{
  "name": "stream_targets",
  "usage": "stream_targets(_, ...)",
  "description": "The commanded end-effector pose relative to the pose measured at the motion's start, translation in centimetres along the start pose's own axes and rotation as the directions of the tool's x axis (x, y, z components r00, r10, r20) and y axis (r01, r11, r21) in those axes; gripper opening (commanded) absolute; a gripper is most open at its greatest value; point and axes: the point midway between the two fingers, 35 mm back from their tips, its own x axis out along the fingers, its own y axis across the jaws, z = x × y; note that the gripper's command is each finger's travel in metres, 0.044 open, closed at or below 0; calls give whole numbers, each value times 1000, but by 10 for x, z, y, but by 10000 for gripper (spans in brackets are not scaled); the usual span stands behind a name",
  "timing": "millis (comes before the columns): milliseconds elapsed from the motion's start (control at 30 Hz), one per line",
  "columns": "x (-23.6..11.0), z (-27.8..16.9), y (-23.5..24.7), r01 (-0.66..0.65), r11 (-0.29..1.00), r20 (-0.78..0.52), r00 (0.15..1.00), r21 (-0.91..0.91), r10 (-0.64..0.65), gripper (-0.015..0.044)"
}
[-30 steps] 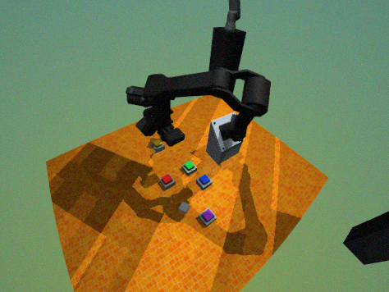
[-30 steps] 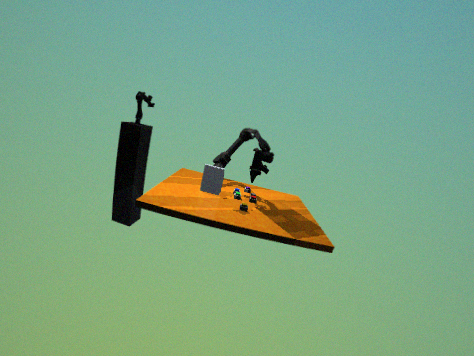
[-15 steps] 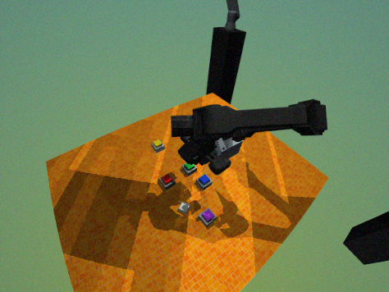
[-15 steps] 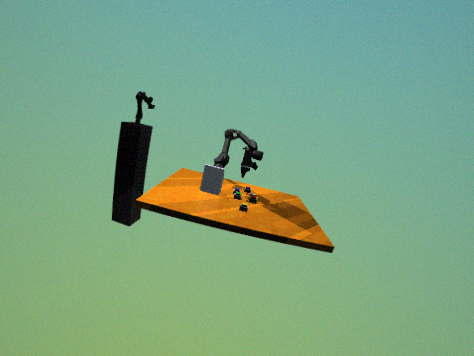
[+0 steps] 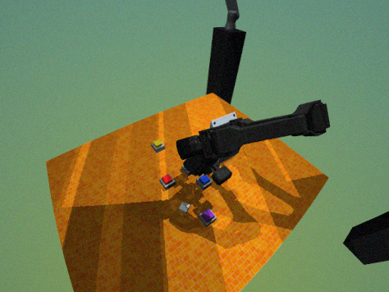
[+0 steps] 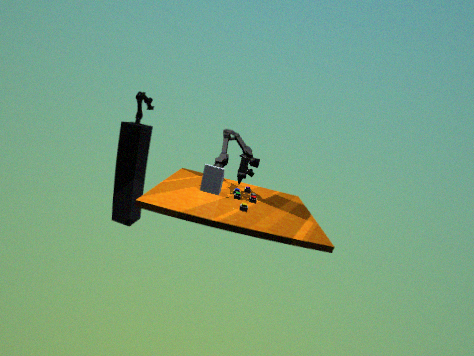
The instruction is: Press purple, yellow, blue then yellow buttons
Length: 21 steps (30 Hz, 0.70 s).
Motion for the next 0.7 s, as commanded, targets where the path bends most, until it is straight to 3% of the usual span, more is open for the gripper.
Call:
stream_targets(0,12,-3,2,-12,1000,0,1000,6,12,20)
stream_targets(667,39,-2,2,-11,1000,0,1000,6,11,20)
